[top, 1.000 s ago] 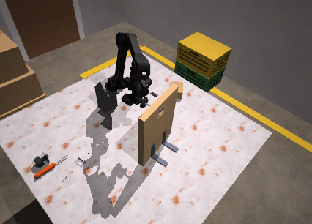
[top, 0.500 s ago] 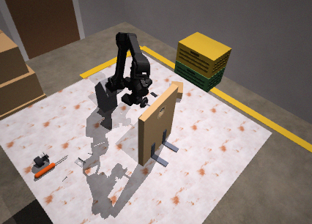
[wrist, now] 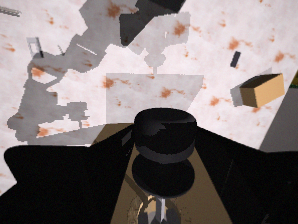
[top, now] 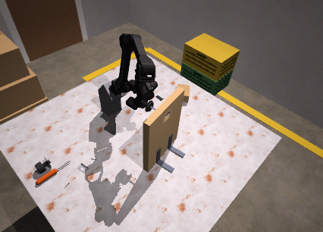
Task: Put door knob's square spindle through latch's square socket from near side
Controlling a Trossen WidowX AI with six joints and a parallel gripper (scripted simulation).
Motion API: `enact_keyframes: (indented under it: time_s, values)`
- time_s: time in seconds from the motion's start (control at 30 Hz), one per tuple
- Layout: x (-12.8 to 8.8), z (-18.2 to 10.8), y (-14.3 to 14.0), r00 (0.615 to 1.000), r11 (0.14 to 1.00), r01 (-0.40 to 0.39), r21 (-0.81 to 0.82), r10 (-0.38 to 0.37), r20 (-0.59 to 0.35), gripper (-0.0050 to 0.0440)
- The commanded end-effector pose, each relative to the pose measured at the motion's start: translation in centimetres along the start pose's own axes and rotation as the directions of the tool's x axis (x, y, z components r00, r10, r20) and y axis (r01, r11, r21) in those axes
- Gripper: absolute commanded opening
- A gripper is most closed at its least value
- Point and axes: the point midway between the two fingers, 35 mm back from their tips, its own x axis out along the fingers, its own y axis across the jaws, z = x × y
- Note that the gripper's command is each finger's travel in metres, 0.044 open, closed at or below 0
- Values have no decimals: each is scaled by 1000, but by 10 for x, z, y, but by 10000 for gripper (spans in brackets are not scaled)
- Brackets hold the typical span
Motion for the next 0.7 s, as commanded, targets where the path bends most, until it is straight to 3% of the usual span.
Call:
enact_keyframes:
  time_s: [0.0, 0.67]
  values:
    - [-1, -2, 0, 1000, 1000, -1, 0, 1, -4, 0]
    - [-2, -1, 0, 1000, 1000, -1, 0, 1, -4, 0]
